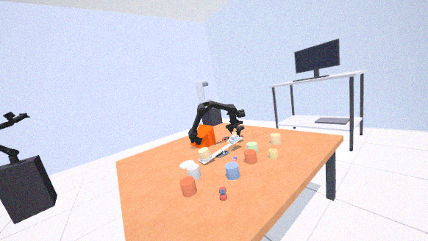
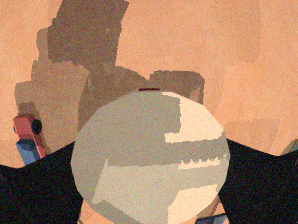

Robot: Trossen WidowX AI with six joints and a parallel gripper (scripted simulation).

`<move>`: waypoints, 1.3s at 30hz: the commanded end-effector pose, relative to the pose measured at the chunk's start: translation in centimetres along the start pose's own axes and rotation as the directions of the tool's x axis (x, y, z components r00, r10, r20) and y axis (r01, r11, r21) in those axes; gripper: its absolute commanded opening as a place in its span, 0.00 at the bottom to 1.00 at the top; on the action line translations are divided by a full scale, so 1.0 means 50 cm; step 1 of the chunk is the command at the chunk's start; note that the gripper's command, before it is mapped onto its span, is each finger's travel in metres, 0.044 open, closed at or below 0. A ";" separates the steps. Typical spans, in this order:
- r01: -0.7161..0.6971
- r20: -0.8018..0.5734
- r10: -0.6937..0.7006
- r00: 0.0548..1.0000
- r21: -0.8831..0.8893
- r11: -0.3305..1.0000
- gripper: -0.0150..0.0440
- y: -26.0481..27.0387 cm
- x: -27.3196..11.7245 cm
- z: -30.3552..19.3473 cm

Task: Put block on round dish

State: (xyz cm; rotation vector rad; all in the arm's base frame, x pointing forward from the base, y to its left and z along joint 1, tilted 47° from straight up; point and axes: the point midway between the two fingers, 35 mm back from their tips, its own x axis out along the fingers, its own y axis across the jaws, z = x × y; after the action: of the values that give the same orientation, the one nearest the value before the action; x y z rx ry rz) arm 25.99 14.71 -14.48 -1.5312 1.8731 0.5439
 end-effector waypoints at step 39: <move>0.001 -0.003 -0.001 1.000 -0.008 1.000 0.87 -0.039 -0.102 -0.028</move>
State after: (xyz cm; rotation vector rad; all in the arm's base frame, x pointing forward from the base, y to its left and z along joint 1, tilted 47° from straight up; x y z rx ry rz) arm 26.50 17.37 -11.54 -1.5475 1.8744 0.5503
